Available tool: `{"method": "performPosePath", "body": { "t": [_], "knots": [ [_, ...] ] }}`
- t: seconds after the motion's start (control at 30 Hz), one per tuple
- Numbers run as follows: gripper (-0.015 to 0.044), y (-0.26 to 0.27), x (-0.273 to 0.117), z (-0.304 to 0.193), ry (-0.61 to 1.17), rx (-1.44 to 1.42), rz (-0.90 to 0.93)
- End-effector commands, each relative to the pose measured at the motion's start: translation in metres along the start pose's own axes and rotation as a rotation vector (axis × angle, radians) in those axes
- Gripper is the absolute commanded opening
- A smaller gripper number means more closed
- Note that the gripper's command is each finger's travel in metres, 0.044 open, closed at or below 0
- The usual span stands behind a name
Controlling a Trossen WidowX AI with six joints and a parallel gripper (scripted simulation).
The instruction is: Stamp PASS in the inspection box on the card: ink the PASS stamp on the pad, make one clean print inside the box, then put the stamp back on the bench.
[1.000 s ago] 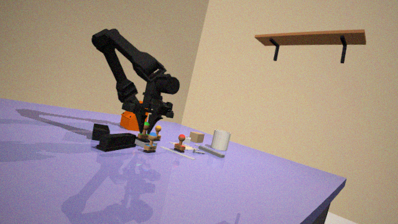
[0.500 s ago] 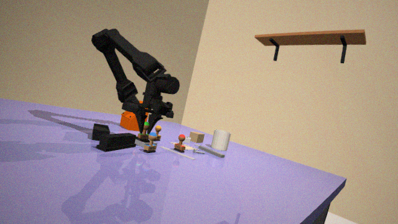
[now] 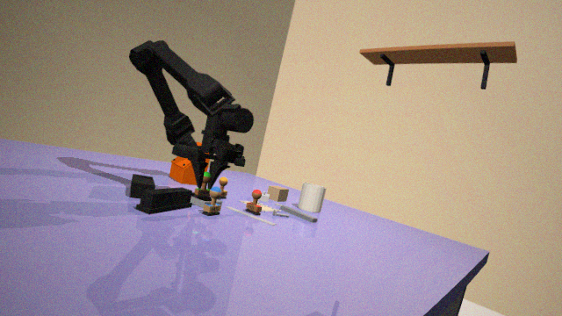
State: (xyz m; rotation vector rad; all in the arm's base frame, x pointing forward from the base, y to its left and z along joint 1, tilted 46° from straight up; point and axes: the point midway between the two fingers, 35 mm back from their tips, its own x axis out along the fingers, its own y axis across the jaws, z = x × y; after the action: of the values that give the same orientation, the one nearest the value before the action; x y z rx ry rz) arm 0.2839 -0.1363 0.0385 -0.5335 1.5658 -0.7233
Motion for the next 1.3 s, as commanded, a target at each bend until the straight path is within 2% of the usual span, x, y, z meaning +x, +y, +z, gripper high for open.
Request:
{"method": "performPosePath", "body": {
  "t": [0.0,1.27],
  "knots": [
    [0.0,-0.001,0.002,0.0,0.002,0.001,-0.003],
    [0.0,-0.001,-0.012,0.0,0.002,0.001,-0.002]
  ]
}}
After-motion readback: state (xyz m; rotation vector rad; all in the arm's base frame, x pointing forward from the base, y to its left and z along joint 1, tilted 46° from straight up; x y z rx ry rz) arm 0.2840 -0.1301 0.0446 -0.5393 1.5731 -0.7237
